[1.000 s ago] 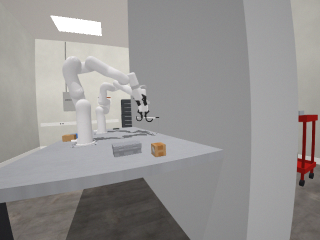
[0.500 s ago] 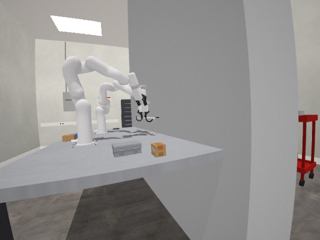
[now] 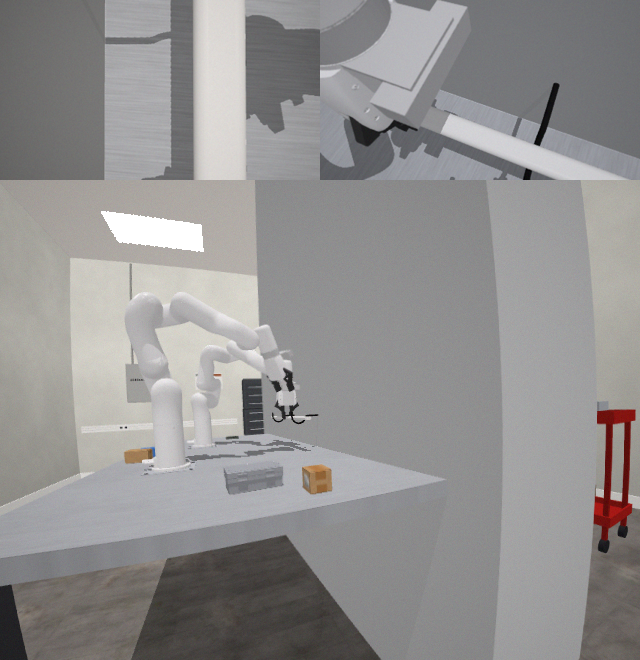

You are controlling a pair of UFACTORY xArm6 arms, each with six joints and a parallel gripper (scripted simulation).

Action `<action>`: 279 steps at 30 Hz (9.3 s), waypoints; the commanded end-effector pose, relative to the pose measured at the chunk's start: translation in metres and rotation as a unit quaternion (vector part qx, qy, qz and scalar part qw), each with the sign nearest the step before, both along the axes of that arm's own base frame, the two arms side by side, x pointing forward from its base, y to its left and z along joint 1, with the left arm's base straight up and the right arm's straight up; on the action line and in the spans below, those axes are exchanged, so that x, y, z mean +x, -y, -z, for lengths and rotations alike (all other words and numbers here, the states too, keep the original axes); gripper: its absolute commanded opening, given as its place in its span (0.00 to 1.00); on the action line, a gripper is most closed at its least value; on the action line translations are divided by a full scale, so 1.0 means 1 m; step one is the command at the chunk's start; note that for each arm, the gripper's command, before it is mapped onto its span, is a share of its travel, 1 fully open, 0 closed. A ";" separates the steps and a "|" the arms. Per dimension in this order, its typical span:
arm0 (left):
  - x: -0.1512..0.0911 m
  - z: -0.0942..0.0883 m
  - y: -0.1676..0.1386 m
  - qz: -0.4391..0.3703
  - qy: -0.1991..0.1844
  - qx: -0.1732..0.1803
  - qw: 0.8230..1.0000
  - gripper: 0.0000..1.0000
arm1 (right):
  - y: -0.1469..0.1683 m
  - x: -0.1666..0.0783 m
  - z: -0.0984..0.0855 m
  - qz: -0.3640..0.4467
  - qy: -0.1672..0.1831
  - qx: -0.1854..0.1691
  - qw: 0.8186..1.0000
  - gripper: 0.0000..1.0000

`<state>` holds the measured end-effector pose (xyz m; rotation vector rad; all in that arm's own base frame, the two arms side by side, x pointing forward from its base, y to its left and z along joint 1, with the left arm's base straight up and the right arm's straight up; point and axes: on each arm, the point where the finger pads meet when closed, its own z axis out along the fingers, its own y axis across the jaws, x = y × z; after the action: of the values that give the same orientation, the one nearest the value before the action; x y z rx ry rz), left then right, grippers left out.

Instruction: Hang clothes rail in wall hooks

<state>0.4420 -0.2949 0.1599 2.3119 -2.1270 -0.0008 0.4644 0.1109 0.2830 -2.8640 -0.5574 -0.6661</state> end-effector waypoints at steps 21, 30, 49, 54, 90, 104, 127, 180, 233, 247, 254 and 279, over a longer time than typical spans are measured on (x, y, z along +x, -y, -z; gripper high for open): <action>0.002 0.000 0.001 0.003 0.004 -0.003 1.000 0.00 | 0.000 0.002 -0.002 0.003 0.003 0.002 1.000 1.00; 0.002 0.001 0.001 0.003 0.004 -0.003 1.000 0.82 | 0.000 0.002 -0.002 0.003 0.003 0.002 1.000 1.00; 0.002 0.006 0.001 0.003 0.004 -0.003 1.000 0.82 | 0.000 0.002 -0.002 0.003 0.003 0.002 1.000 1.00; 0.002 0.006 0.001 0.003 0.004 -0.003 1.000 0.82 | 0.000 0.002 -0.002 0.003 0.003 0.002 1.000 1.00; 0.002 0.006 0.001 0.003 0.004 -0.003 1.000 0.82 | 0.000 0.002 -0.002 0.003 0.003 0.002 1.000 1.00; 0.002 -0.001 0.001 -0.003 0.004 -0.003 1.000 0.82 | 0.000 0.002 -0.002 0.003 0.003 0.002 1.000 1.00; 0.002 -0.015 0.001 0.003 0.004 -0.003 1.000 0.82 | 0.000 0.002 -0.002 0.003 0.003 0.002 1.000 1.00; 0.002 -0.060 0.001 -0.003 0.004 -0.003 1.000 0.82 | 0.000 0.002 -0.002 0.003 0.003 0.002 1.000 1.00; 0.002 -0.099 0.001 0.003 0.004 -0.003 1.000 0.82 | 0.000 0.002 -0.002 0.003 0.003 0.002 1.000 1.00; 0.002 -0.099 0.001 0.003 0.004 -0.003 1.000 0.82 | 0.000 0.002 -0.002 0.003 0.003 0.002 1.000 1.00; 0.002 -0.099 0.001 0.003 0.004 -0.003 1.000 0.82 | 0.000 0.002 -0.002 0.003 0.003 0.002 1.000 1.00; 0.002 -0.099 0.001 0.003 0.004 -0.003 1.000 0.82 | 0.000 0.002 -0.002 0.003 0.003 0.002 1.000 1.00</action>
<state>0.4421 -0.2949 0.2564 2.3119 -2.1271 -0.0003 0.4644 0.1109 0.2830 -2.8640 -0.5574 -0.6661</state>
